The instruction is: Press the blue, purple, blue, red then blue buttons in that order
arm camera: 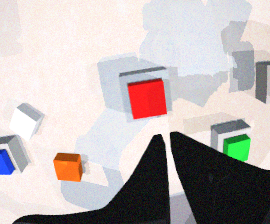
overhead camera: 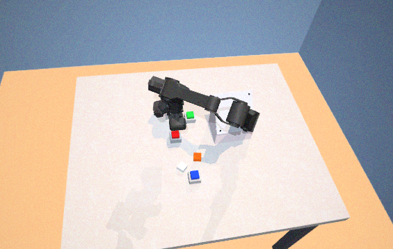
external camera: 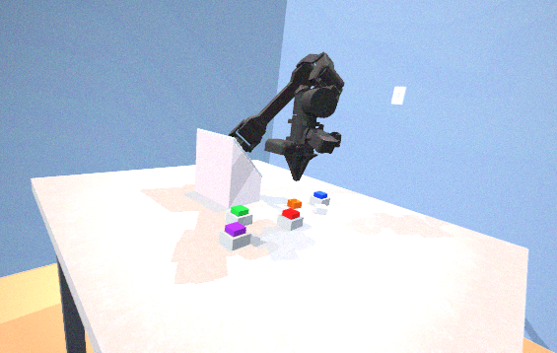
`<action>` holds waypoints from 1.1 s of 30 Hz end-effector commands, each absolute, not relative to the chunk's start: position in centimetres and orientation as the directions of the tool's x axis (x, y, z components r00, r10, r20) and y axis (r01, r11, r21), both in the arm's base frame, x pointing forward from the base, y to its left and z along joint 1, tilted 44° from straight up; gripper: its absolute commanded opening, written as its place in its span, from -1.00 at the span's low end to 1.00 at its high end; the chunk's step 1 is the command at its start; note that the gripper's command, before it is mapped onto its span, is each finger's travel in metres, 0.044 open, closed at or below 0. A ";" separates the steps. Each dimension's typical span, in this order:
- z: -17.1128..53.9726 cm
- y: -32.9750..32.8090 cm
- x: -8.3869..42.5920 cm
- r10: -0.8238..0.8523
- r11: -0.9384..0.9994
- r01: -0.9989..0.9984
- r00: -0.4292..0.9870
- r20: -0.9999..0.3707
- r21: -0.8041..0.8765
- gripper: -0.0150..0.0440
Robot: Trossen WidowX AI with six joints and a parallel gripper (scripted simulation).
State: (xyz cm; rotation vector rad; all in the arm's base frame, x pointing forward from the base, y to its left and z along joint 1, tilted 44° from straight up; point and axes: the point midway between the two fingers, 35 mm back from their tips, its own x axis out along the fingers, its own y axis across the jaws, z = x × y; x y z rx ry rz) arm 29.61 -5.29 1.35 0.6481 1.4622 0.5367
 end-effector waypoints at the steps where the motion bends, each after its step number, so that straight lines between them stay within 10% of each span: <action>1: 2.1 -5.3 29.4 0.688 0.723 0.051 0.033 -0.725 0.689 -0.42; 15: 16.1 9.5 25.3 0.694 0.717 0.052 0.032 -0.719 0.695 -0.42; 33: 11.8 14.0 25.4 0.697 0.715 0.051 0.032 -0.716 0.698 -0.42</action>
